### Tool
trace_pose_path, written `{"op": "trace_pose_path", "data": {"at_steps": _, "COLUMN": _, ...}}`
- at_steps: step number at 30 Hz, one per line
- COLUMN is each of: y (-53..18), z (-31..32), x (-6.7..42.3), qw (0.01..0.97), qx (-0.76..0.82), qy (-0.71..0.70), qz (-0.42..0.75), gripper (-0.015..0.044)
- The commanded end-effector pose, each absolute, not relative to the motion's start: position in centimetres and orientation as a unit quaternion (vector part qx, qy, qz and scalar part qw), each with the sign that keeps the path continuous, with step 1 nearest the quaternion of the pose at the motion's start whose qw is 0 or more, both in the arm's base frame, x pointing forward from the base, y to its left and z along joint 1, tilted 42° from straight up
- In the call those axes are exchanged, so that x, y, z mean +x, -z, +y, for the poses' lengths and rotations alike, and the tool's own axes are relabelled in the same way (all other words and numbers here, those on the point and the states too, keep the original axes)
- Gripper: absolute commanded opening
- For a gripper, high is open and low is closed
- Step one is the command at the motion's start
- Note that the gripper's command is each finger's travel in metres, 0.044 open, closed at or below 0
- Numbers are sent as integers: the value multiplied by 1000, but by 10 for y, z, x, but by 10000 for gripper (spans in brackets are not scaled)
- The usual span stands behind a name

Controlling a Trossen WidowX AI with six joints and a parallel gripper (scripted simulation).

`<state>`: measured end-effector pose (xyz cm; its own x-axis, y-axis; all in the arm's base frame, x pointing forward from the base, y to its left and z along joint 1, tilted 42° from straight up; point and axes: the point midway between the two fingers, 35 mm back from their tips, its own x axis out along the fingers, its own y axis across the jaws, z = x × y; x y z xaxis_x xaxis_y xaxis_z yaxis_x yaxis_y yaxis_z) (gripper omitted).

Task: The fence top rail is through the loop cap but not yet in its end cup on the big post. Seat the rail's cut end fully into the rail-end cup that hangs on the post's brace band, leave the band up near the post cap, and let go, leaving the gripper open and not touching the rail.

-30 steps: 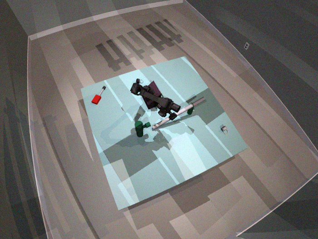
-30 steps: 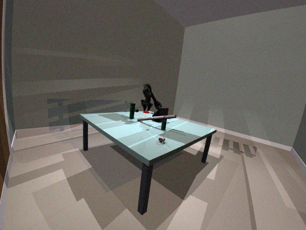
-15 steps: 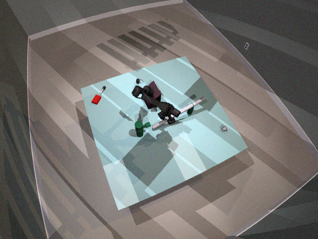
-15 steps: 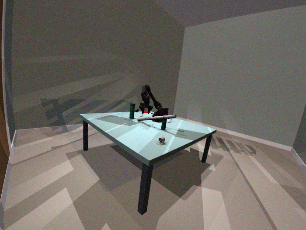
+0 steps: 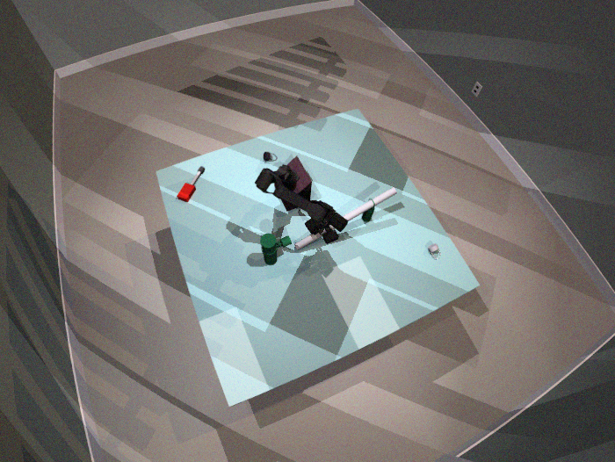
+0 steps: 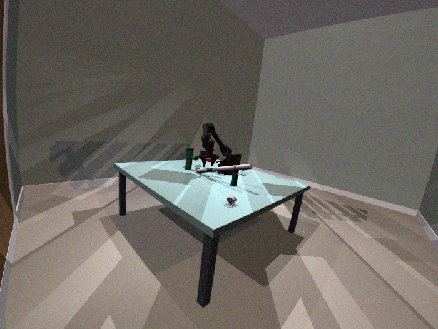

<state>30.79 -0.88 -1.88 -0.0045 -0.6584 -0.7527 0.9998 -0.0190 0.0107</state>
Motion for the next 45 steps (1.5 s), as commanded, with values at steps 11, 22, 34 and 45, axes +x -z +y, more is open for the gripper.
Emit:
{"op": "trace_pose_path", "data": {"at_steps": 11, "y": 36, "z": -24, "x": 307, "qw": 641, "qx": 292, "qy": 648, "qz": 288, "gripper": 440}}
{"op": "trace_pose_path", "data": {"at_steps": 22, "y": 49, "z": -36, "x": 306, "qw": 641, "qx": 292, "qy": 649, "qz": 288, "gripper": 440}}
{"op": "trace_pose_path", "data": {"at_steps": 34, "y": 60, "z": -46, "x": 305, "qw": 641, "qx": 292, "qy": 649, "qz": 287, "gripper": 414}}
{"op": "trace_pose_path", "data": {"at_steps": 45, "y": 60, "z": -46, "x": 305, "qw": 641, "qx": 292, "qy": 649, "qz": 287, "gripper": 223}}
